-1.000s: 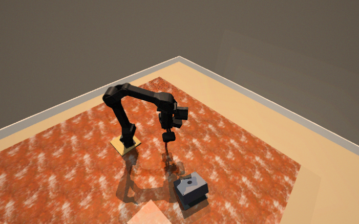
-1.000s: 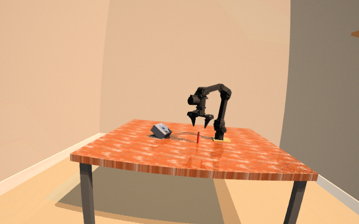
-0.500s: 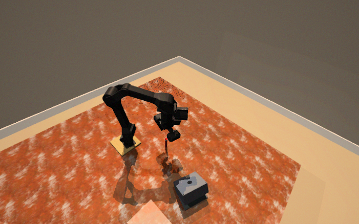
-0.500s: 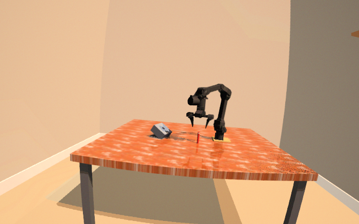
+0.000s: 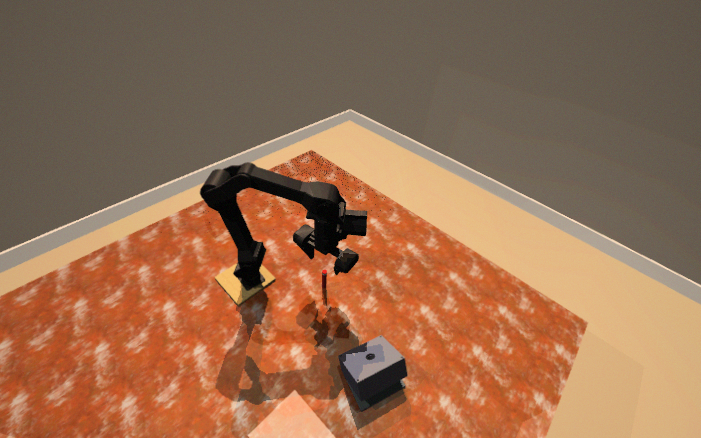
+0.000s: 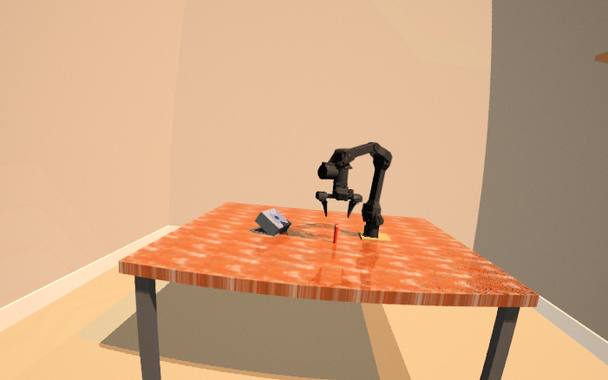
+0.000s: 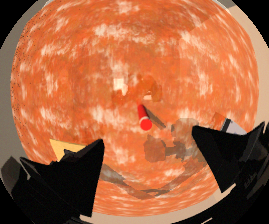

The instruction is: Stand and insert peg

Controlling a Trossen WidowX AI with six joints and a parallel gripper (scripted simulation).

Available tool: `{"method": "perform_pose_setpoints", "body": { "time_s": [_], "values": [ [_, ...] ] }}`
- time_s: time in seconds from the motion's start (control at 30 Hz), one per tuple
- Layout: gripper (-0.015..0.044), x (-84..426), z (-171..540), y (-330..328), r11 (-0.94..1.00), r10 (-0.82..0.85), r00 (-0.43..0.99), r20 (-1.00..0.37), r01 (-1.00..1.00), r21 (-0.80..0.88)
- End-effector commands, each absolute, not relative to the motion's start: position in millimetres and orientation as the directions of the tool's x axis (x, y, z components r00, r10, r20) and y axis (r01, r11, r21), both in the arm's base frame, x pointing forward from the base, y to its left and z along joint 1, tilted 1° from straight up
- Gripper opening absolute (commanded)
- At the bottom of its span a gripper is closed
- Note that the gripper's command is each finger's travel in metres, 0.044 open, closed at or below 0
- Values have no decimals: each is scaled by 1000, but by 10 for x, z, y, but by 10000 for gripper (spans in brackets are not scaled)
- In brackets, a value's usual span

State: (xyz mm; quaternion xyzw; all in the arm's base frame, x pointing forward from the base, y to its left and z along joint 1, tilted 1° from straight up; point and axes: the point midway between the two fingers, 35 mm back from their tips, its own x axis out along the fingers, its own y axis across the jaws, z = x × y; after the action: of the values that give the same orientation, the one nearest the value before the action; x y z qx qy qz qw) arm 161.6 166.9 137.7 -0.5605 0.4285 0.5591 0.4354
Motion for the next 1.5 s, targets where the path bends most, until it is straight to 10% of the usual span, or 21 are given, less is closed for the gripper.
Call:
{"method": "perform_pose_setpoints", "body": {
  "time_s": [0.0,1.47],
  "values": [
    [440,1615,1368,1677,-353,11,5,-1000,-936,-9],
    [440,1614,1305,1677,-984,11,5,-1000,-179,-11]
  ]
}}
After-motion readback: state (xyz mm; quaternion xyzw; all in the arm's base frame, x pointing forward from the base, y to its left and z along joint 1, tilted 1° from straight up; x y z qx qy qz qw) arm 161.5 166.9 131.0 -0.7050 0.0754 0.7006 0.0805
